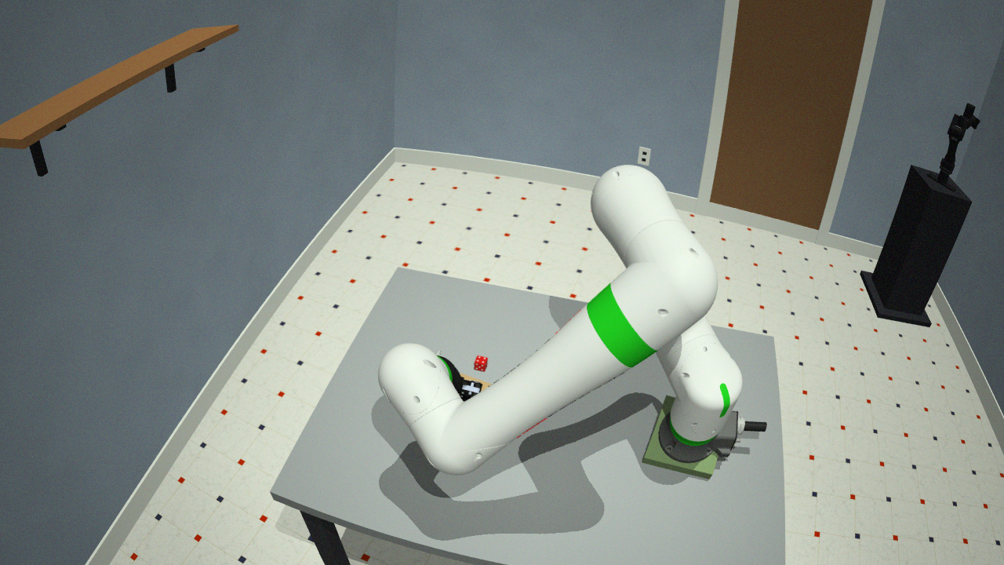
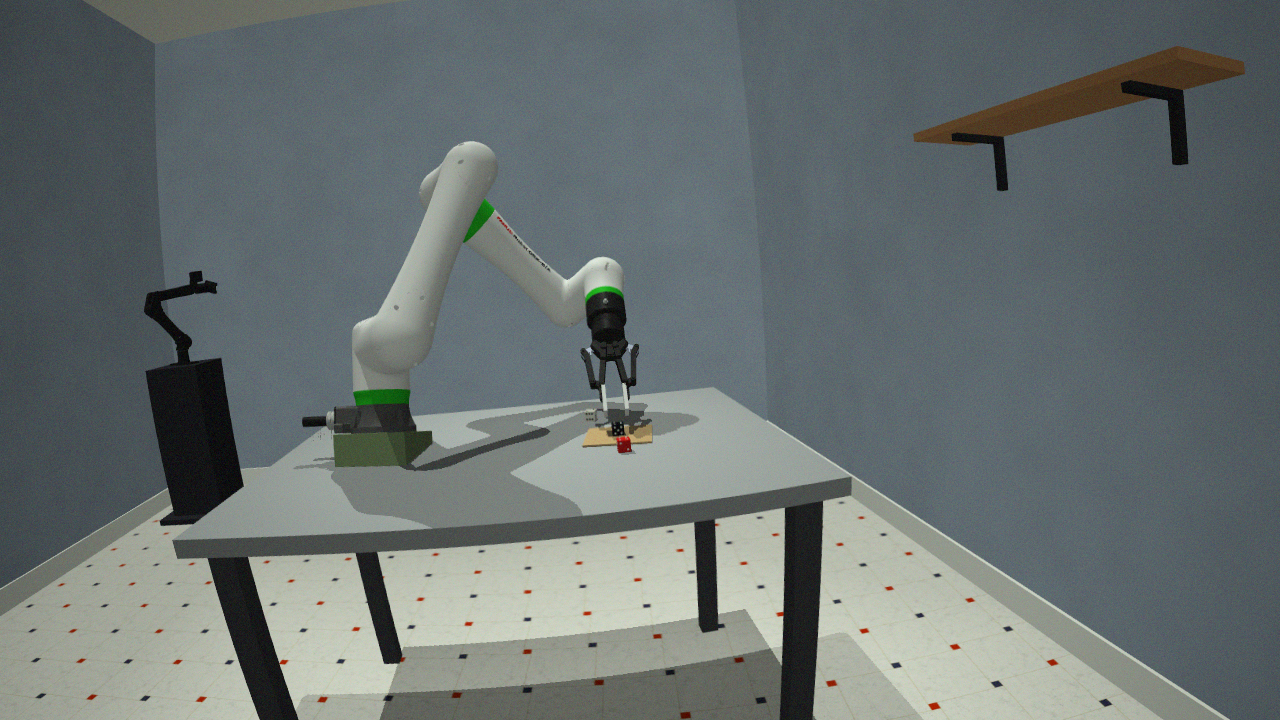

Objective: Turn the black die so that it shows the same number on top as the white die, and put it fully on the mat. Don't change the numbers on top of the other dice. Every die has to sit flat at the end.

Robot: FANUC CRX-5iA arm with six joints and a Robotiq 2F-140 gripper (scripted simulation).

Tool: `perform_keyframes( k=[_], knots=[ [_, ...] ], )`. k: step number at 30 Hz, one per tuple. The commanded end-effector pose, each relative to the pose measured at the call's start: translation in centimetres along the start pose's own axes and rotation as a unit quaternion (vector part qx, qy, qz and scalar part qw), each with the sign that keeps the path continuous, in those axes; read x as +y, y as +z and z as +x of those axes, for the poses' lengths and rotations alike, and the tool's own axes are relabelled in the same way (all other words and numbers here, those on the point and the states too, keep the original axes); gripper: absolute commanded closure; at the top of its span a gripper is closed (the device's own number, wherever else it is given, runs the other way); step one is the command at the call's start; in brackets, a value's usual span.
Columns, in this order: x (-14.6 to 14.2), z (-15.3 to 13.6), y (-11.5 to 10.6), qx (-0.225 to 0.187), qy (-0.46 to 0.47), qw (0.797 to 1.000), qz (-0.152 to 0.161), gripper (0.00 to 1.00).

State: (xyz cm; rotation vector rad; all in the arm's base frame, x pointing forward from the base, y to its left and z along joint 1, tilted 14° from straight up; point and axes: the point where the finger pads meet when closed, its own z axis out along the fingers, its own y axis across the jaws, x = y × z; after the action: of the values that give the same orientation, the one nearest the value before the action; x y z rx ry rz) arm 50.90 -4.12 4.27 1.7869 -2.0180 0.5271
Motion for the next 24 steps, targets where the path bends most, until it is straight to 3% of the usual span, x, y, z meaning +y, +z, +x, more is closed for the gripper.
perform_keyframes(
  k=[1,24],
  knots=[
    [0.0,-0.3,0.3,0.0,0.0,1.0,0.0,0.75],
    [0.0,-2.3,2.3,0.0,0.0,1.0,0.0,0.75]
  ],
)
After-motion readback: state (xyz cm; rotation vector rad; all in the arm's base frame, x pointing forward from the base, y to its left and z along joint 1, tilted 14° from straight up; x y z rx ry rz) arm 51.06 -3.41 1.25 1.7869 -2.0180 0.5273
